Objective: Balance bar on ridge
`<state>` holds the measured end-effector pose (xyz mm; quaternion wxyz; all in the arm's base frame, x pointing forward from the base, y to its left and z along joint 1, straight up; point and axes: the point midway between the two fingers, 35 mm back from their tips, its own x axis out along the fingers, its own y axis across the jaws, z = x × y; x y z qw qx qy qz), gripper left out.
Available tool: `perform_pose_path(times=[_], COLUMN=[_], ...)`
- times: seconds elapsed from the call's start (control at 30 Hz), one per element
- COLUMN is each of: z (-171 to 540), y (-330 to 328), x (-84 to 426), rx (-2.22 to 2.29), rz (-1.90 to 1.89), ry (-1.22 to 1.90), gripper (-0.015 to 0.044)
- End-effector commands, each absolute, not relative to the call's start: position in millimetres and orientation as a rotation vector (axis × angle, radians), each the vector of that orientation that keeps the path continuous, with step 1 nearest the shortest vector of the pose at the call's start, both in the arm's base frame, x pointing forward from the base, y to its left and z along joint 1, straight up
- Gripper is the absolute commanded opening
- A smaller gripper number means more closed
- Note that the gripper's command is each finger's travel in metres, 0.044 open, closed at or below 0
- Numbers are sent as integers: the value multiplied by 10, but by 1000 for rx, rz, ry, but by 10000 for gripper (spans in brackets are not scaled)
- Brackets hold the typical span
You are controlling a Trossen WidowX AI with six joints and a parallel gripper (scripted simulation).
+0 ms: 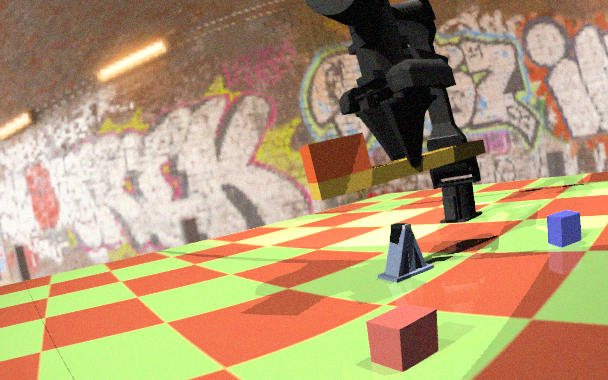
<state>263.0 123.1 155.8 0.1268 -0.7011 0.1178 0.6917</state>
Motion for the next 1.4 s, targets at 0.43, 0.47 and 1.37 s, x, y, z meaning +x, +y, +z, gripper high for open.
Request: perform_pose_path(times=[0.43,0.47,1.37], z=[1400,1384,1131], y=[1225,1223,1182], x=[2536,2536,2529], rx=[-2108,-2108,-2110], rz=[2067,2067,2068], ry=[240,240,238], gripper=[0,0,0])
